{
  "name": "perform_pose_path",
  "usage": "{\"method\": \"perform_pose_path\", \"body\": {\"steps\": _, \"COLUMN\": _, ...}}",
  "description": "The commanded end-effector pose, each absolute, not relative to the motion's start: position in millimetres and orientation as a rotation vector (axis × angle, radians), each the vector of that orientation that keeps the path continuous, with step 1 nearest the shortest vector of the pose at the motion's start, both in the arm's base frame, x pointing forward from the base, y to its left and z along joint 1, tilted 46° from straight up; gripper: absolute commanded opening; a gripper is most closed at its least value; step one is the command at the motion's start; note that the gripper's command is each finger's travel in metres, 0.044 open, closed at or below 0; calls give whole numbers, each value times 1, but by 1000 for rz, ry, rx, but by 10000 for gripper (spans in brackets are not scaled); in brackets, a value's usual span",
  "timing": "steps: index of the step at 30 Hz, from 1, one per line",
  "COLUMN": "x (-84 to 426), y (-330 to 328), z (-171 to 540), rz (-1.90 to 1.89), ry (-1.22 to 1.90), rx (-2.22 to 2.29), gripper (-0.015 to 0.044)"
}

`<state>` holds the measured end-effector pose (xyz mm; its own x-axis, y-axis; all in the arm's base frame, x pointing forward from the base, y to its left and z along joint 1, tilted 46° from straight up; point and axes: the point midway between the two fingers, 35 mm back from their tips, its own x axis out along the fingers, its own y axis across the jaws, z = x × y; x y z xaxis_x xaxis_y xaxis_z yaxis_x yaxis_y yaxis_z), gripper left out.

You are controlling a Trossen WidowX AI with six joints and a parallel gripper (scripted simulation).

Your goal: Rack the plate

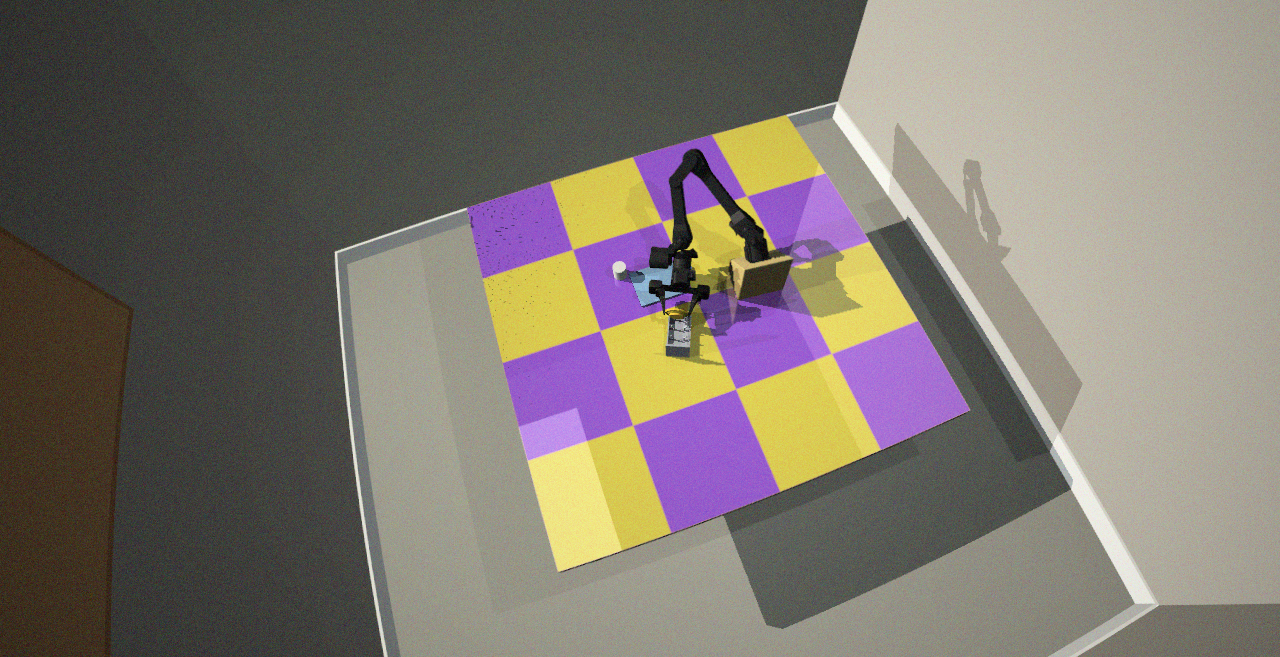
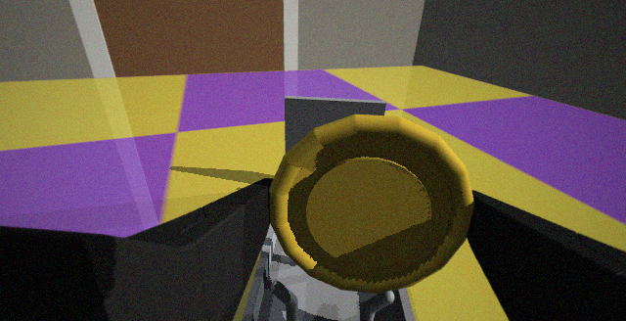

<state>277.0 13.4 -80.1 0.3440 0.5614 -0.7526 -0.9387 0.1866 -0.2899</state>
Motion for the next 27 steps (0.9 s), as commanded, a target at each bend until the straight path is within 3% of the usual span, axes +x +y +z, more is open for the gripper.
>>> {"method": "perform_pose_path", "body": {"steps": 1, "x": 273, "y": 16, "z": -84, "rz": 1138, "ry": 564, "rx": -816, "gripper": 0}}
{"method": "perform_pose_path", "body": {"steps": 27, "x": 272, "y": 23, "z": -95, "rz": 1127, "ry": 530, "rx": -852, "gripper": 0}}
